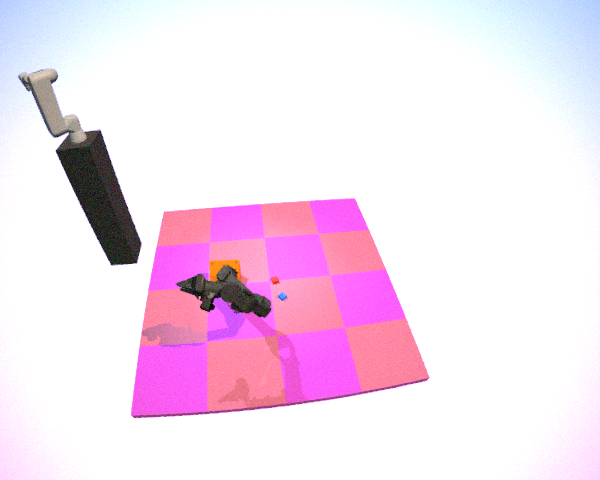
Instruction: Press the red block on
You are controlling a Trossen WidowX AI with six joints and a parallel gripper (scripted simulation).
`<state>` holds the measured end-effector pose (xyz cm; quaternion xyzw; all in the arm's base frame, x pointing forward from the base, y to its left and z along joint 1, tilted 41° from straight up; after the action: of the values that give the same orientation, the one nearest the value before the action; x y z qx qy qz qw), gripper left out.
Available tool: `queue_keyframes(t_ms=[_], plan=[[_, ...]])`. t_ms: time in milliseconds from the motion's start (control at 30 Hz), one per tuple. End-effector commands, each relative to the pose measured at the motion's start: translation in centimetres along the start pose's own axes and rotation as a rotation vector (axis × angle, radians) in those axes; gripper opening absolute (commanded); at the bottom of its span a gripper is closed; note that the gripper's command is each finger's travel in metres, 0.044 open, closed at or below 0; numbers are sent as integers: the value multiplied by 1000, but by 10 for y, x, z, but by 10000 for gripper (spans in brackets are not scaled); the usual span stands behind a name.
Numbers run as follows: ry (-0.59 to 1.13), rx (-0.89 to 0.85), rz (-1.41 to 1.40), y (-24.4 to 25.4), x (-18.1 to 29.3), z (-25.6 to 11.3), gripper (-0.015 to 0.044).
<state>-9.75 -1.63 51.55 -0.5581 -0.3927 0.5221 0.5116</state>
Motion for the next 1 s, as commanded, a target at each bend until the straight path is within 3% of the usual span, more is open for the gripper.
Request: queue_keyframes(t_ms=[0,67,267,433,700,967], plan=[[0,0,0,0,0,0,426],[40,-11,31,2,9,7,440],[403,-73,307,23,99,46,440],[723,-75,551,49,181,49,440],[1232,13,936,106,294,-3,440],[1645,152,1240,163,355,-87,440]])
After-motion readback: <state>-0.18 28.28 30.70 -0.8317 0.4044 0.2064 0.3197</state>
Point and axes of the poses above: the point midway between the two fingers, 35 mm back from their tips, its own z axis out along the fingers, its own y axis across the jaws, x = y × z, the point moved 1 cm from there along -z, back along the fingers, and after that the axes turned 6 degrees about -z, right-handed, at the moved point
